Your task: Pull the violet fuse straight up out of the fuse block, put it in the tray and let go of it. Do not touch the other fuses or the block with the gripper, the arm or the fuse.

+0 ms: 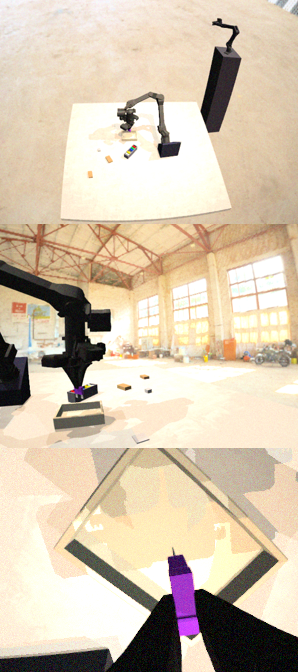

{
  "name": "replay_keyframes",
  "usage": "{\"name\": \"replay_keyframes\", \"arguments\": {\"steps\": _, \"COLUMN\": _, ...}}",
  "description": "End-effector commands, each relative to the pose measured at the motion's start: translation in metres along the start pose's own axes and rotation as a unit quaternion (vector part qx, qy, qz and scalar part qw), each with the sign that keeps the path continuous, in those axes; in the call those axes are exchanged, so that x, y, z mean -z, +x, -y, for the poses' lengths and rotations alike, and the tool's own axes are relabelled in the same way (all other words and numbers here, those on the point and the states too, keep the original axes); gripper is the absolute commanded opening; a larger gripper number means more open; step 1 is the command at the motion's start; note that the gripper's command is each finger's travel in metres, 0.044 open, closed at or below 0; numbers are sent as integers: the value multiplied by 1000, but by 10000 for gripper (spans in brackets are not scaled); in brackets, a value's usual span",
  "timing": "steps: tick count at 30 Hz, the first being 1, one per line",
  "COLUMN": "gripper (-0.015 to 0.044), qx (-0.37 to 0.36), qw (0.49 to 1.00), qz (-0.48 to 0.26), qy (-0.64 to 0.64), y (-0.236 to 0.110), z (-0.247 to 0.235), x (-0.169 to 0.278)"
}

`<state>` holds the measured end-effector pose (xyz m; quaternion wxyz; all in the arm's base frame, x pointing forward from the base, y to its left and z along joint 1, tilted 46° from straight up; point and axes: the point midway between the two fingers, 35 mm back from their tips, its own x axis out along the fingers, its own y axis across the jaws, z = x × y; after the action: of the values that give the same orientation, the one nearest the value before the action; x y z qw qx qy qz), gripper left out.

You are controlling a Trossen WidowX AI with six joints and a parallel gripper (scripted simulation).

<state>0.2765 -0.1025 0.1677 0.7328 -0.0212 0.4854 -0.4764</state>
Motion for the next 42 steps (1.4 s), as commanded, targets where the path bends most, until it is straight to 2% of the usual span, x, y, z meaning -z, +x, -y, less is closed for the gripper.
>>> {"name": "replay_keyframes", "arguments": {"steps": 1, "gripper": 0, "qx": 2, "qw": 1000, "qz": -1, "qy": -2, "y": 7, "z": 1, "x": 1}}
{"name": "replay_keyframes", "arguments": {"steps": 22, "gripper": 0, "qx": 3, "qw": 1000, "qz": 0, "qy": -2, "y": 36, "z": 2, "x": 1}}
{"name": "replay_keyframes", "arguments": {"steps": 34, "gripper": 315, "qx": 4, "qw": 1000, "qz": 2, "qy": 1, "y": 33, "z": 2, "x": -1}}
{"name": "replay_keyframes", "arguments": {"steps": 35, "gripper": 330, "qx": 3, "qw": 1000, "qz": 2, "qy": 1, "y": 31, "z": 2, "x": -1}}
{"name": "replay_keyframes", "arguments": {"steps": 39, "gripper": 330, "qx": 2, "qw": 1000, "qz": -1, "qy": -2, "y": -1, "z": 2, "x": 1}}
{"name": "replay_keyframes", "arguments": {"steps": 42, "gripper": 330, "qx": 2, "qw": 1000, "qz": -1, "qy": -2, "y": -4, "z": 2, "x": 1}}
